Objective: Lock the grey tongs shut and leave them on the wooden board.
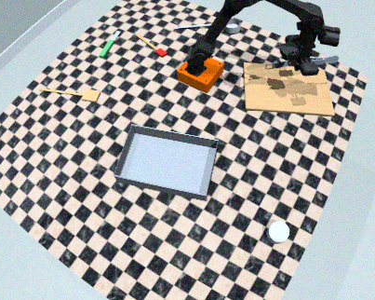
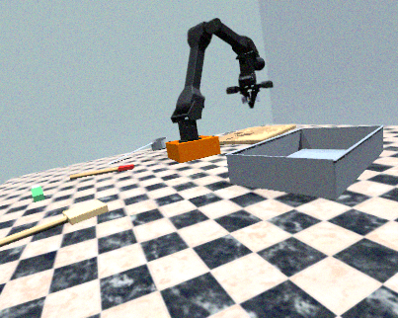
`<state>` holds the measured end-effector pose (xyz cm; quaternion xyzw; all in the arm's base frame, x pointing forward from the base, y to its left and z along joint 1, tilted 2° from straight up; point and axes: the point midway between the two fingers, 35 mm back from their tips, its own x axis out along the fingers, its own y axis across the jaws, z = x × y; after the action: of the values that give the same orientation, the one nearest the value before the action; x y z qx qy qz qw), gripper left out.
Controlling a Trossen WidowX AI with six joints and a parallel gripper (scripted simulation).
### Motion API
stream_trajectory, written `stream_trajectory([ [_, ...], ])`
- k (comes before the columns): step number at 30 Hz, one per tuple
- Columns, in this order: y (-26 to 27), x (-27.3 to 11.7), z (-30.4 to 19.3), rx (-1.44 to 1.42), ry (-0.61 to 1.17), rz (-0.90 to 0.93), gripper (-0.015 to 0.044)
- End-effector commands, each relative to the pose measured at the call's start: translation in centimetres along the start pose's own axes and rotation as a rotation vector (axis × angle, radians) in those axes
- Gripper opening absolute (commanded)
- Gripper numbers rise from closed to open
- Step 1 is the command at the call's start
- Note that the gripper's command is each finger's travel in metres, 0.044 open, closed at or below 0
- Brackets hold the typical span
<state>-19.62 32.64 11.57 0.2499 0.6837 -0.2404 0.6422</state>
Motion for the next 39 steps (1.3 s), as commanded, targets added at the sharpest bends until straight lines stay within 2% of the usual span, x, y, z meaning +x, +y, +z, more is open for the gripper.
stream_trajectory([
  [1,0.1,0.7,0.0,-0.003,-0.001,0.004,-0.0150],
  [39,-0.1,6.8,0.5,-0.003,-0.002,0.003,-0.0150],
])
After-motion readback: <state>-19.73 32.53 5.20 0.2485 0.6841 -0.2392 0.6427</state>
